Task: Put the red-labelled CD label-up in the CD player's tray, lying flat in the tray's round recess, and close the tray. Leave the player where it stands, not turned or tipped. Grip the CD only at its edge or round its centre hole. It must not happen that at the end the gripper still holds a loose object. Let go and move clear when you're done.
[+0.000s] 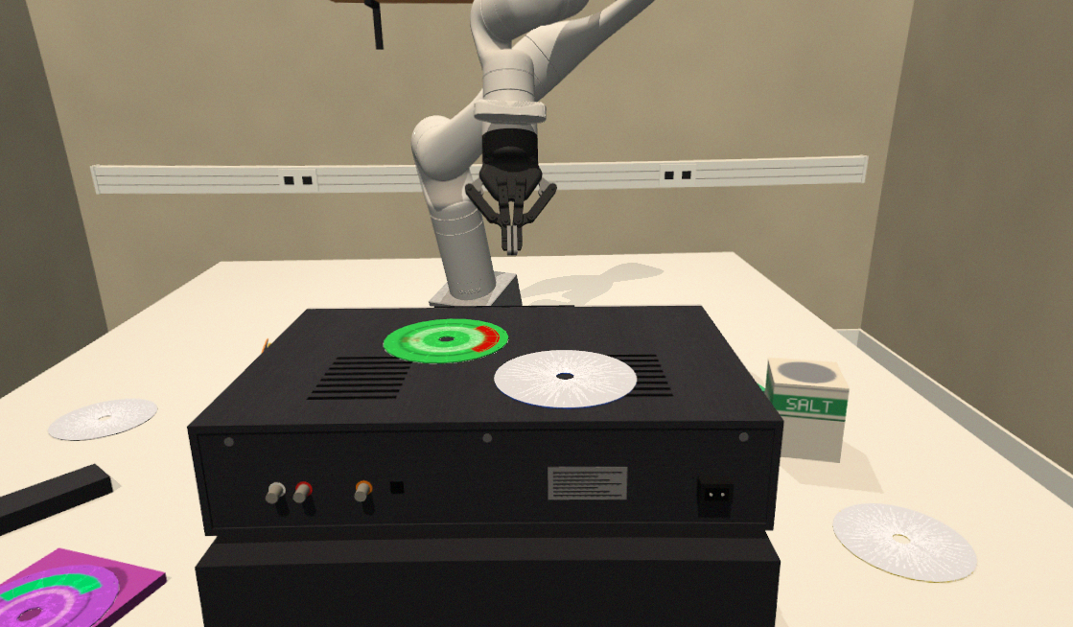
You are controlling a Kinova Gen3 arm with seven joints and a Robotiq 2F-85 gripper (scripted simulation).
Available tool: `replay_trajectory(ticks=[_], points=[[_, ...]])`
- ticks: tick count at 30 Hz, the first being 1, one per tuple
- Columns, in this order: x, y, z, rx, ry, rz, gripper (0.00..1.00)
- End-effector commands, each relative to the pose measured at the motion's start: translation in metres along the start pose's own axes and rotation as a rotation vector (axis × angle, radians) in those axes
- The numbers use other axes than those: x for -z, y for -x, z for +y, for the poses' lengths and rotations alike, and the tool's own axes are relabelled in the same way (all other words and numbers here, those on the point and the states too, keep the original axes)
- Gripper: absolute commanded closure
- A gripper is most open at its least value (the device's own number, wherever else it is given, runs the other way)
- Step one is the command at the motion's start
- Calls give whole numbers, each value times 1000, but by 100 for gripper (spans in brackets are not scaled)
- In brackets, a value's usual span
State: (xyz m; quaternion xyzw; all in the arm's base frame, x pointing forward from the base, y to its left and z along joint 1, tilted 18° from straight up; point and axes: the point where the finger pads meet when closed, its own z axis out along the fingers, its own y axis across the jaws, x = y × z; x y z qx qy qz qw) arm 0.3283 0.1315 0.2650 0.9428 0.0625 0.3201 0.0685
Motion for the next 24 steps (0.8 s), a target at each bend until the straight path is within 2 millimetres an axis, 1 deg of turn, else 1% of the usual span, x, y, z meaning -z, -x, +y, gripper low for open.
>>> replay_trajectory(ticks=[1,24], points=[[-1,2,-1,-11,3,-11,90],[-1,4,-3,-65,7,-22,90]])
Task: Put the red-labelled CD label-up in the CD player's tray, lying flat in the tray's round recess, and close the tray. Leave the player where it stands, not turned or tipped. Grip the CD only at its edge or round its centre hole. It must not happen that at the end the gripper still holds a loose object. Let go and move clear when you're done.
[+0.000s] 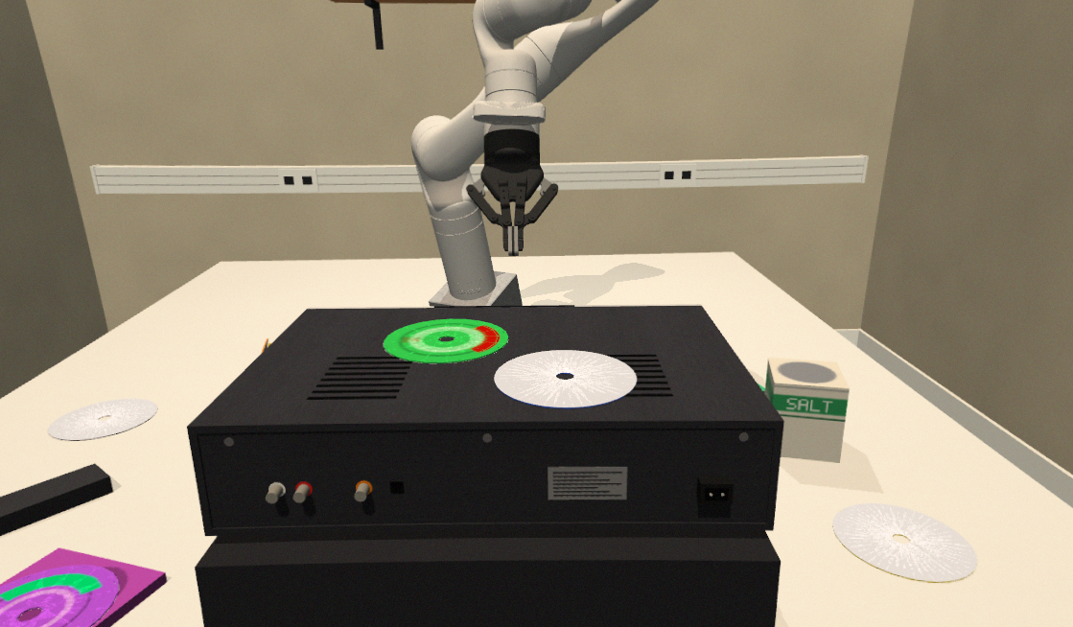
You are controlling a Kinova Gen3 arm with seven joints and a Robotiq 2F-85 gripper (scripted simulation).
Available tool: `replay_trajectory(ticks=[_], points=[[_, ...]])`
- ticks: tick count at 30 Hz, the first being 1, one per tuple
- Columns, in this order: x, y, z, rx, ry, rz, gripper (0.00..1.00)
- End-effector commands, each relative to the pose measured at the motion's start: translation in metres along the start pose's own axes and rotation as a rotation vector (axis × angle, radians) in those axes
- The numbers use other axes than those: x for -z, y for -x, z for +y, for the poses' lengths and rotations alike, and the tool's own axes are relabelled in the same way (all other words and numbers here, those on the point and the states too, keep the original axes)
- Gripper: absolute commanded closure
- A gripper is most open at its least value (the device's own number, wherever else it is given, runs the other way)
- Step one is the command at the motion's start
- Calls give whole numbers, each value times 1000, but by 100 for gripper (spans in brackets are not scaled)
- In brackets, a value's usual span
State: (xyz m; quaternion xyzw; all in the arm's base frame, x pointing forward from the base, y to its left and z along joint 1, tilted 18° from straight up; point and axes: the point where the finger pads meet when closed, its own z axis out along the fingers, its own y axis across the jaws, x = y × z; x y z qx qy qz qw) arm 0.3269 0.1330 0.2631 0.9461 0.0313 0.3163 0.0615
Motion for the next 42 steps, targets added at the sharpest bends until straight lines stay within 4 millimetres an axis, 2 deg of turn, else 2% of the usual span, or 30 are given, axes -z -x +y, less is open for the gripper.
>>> replay_trajectory(ticks=[1,27,42], points=[[-1,2,-1,-3,2,-9,90],[-2,3,-1,-11,2,-11,90],[-30,15,0,-16,2,-13,90]])
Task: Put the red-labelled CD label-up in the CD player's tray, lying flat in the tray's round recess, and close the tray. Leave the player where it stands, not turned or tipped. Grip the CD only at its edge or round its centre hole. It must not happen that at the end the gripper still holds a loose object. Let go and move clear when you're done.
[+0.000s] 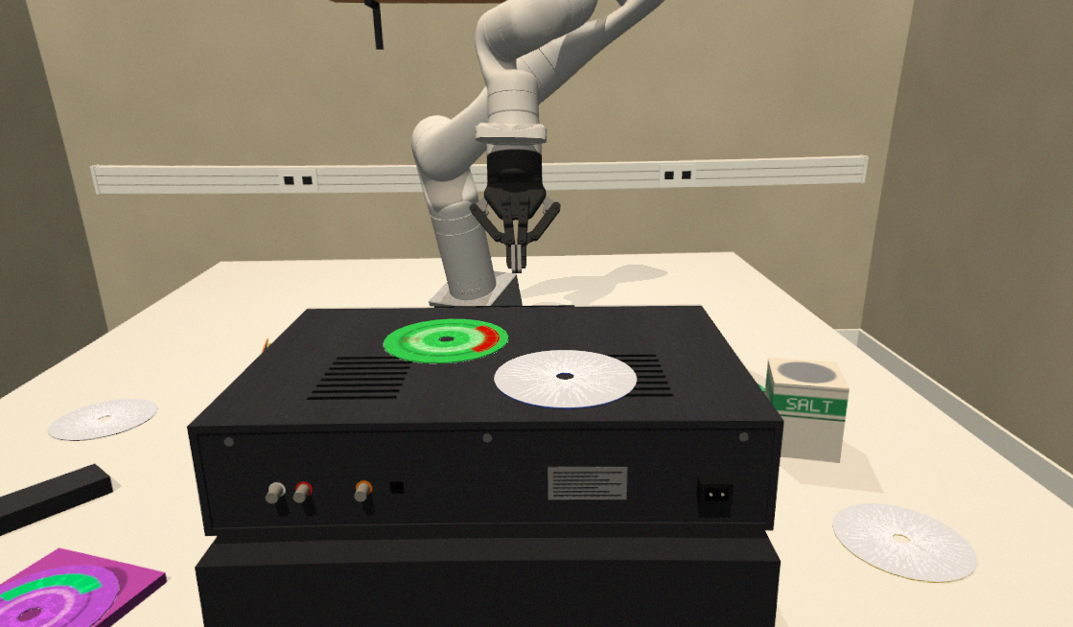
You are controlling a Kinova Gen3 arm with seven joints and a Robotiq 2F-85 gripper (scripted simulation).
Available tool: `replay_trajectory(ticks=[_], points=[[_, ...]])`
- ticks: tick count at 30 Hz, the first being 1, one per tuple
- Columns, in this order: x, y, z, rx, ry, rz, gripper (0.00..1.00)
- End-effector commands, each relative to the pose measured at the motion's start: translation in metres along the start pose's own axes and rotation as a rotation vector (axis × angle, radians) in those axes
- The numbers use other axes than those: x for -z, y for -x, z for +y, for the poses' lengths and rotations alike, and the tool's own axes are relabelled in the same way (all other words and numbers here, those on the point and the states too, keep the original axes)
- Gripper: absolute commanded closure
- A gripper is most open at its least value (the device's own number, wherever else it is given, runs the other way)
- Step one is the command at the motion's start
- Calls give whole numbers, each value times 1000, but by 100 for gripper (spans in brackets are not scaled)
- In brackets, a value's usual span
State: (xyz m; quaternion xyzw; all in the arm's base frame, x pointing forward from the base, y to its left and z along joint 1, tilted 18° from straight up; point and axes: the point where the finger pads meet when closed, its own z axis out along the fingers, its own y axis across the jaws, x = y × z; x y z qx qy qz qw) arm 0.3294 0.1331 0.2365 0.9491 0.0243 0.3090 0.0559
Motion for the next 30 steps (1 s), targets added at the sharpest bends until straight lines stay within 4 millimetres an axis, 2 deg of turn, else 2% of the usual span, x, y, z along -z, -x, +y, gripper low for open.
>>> replay_trajectory(ticks=[1,13,30], points=[[-11,3,4,0,9,3,90],[-45,15,4,0,9,4,90],[-53,17,4,3,9,5,90]])
